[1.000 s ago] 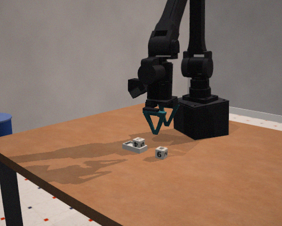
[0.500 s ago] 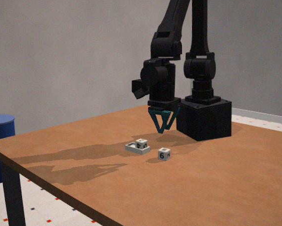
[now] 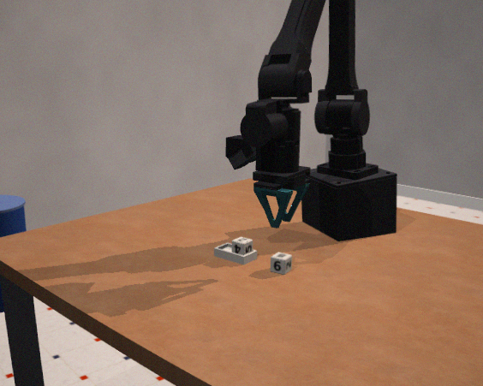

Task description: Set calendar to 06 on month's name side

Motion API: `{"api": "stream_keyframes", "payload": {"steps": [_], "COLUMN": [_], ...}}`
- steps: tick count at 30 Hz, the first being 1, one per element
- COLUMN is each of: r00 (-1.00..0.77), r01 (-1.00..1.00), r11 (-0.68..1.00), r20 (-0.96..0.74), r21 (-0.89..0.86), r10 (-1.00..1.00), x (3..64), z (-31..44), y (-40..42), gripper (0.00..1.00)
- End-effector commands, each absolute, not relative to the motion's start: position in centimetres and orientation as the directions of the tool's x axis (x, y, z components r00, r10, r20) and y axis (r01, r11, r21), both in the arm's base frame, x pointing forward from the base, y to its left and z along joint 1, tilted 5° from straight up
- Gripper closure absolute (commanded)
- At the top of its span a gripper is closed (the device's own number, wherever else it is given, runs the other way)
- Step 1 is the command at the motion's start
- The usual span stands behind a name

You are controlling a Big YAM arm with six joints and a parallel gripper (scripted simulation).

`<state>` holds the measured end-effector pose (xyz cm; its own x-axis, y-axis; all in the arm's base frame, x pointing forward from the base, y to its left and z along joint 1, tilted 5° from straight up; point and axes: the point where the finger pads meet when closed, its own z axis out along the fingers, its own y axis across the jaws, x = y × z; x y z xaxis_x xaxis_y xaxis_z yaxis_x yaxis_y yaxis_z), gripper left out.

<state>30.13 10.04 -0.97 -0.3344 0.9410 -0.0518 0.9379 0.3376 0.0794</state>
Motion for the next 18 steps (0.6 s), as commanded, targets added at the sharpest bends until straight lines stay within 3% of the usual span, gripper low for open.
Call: {"api": "stream_keyframes", "payload": {"steps": [1, 18], "r00": [-0.334, -0.335], "r01": [0.937, 0.938], "r11": [0.338, 0.339], "r20": [-0.055, -0.055], "r21": [0.091, 0.079], "r10": [0.941, 0.941], "x": [30.2, 30.0], "z": [-0.2, -1.4], "y": [10.5, 10.4], "gripper": [0.55, 0.55]}}
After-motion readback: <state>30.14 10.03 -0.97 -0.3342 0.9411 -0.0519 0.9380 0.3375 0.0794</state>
